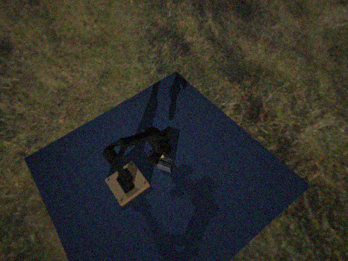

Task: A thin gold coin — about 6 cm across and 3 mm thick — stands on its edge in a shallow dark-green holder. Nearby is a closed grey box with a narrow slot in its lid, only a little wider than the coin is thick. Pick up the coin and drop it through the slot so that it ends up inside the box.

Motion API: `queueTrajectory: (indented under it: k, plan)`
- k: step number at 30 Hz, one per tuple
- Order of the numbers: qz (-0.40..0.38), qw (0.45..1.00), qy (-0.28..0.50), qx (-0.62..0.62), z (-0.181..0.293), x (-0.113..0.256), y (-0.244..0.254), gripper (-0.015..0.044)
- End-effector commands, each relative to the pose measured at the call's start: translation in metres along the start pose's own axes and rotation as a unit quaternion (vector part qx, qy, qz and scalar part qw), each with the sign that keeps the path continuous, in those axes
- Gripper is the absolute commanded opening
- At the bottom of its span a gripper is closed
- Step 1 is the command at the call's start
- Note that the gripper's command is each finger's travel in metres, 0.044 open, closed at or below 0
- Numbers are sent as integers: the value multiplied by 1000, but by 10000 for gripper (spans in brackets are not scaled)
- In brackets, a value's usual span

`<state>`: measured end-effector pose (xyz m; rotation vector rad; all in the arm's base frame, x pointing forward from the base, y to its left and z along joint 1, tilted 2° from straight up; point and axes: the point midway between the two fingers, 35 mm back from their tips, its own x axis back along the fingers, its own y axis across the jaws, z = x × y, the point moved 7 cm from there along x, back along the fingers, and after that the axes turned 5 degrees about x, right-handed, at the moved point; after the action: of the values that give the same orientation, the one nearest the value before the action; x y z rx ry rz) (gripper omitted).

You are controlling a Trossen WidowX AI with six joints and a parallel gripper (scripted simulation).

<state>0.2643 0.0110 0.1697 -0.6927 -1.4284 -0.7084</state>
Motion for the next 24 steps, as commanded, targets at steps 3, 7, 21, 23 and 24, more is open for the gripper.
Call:
queueTrajectory:
  k: [3, 7, 21, 23, 24]
  plan:
    - [0, 1000, -3, 2, -16, 0, -4, 0]
    - [1, 1000, -3, 2, -26, 0, -8, 0]
    - [1, 1000, -1, -1, -23, 0, -10, 0]
    - [1, 1000, -1, -1, -24, 0, -10, 0]
    - [1, 1000, -1, -1, -24, 0, -10, 0]
